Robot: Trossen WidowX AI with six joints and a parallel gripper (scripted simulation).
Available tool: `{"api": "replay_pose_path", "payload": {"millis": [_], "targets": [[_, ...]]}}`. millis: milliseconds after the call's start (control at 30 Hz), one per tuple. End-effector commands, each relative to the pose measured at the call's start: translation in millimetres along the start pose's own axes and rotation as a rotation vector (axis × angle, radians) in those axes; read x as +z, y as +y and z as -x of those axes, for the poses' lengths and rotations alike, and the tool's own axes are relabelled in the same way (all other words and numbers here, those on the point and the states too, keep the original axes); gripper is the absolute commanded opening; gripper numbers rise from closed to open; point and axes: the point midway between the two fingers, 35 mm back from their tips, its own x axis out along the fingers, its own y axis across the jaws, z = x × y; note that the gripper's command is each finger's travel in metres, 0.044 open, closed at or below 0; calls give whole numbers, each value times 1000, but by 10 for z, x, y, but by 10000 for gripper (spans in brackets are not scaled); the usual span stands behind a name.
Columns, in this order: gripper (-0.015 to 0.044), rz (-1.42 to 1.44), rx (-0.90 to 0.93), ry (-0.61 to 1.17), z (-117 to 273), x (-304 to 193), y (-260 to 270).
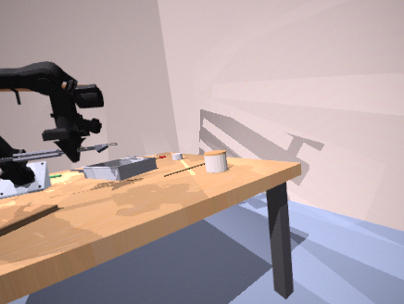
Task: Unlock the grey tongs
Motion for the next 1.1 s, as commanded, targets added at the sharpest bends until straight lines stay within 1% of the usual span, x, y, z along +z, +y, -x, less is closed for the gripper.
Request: {"api": "replay_pose_path", "payload": {"millis": [0,500,1067], "targets": [[-150,-29,39,25,-85,-146,-113],[-150,-150,127,69,-252,-606,-456],[-150,-284,180,67,-294,-1128,-727]]}}
